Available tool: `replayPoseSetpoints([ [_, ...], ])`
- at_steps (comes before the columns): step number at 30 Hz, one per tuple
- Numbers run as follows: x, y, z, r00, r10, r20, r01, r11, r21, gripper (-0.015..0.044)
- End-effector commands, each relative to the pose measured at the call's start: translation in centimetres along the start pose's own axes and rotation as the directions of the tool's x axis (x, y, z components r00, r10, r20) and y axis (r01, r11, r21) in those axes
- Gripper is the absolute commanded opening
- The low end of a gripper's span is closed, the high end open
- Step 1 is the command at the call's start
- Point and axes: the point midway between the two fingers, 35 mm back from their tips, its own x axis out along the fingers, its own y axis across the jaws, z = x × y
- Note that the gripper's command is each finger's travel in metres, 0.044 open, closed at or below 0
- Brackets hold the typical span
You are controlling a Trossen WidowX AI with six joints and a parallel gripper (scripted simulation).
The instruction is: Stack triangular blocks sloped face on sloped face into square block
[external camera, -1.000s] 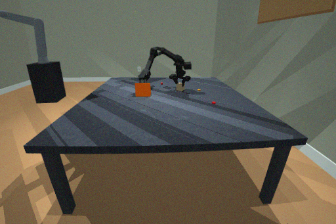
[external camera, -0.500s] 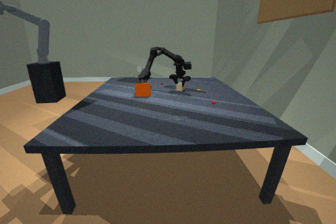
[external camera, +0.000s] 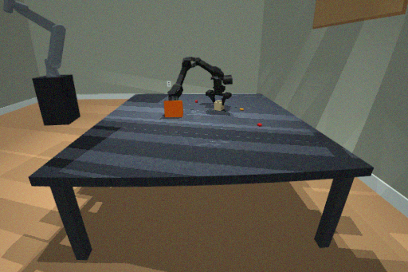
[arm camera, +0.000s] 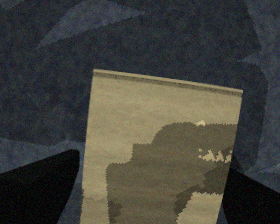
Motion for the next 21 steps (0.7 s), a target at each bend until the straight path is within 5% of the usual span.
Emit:
replayPoseSetpoints([
  [1, 0.0, 0.0, 0.0, 1.0, 0.0, 0.0, 0.0, 1.0, 0.0, 0.044],
  [10, -0.2, -0.1, 0.0, 1.0, -0.001, -0.001, 0.001, 1.0, 0.0, 0.044],
  [17, -9.8, -0.3, -0.1, 1.0, -0.004, -0.008, 0.004, 1.0, 0.002, 0.044],
  [21, -11.0, -0.1, -0.1, 1.0, -0.002, -0.005, 0.002, 1.0, 0.002, 0.044],
])
